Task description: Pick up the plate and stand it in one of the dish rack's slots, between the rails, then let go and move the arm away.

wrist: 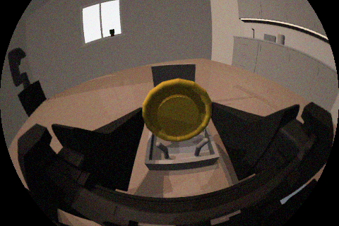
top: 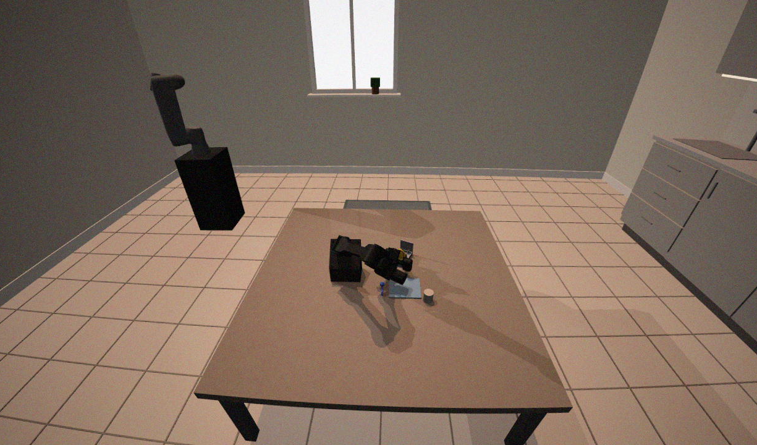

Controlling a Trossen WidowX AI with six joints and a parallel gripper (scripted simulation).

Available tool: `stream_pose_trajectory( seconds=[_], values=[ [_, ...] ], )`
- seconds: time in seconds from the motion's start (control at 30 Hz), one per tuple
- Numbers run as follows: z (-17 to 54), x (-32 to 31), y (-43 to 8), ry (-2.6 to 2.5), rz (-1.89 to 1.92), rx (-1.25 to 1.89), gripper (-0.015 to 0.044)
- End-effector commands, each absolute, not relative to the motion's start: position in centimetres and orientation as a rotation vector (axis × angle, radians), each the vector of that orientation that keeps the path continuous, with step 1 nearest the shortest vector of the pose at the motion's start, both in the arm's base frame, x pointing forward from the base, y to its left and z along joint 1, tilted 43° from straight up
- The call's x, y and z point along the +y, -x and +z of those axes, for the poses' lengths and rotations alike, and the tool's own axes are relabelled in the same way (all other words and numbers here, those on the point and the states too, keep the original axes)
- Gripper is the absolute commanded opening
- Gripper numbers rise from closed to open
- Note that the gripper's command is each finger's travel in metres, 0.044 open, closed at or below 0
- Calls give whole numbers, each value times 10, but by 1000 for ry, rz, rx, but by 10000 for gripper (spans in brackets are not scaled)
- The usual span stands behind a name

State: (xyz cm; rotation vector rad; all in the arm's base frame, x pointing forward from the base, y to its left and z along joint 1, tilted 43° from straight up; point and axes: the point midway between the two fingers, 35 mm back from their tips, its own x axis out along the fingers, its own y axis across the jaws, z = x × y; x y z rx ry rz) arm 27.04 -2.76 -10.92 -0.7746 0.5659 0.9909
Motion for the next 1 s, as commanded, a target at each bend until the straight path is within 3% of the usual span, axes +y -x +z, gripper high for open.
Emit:
stream_pose_trajectory(
  seconds=[0.0,0.1,0.6,0.97],
  values=[
    [-109,-27,-269,769,990,572,0],
    [-109,-27,-269,769,990,572,0],
    [-109,-28,-270,775,991,566,394],
    [-80,-4,-278,776,994,577,400]
  ],
)
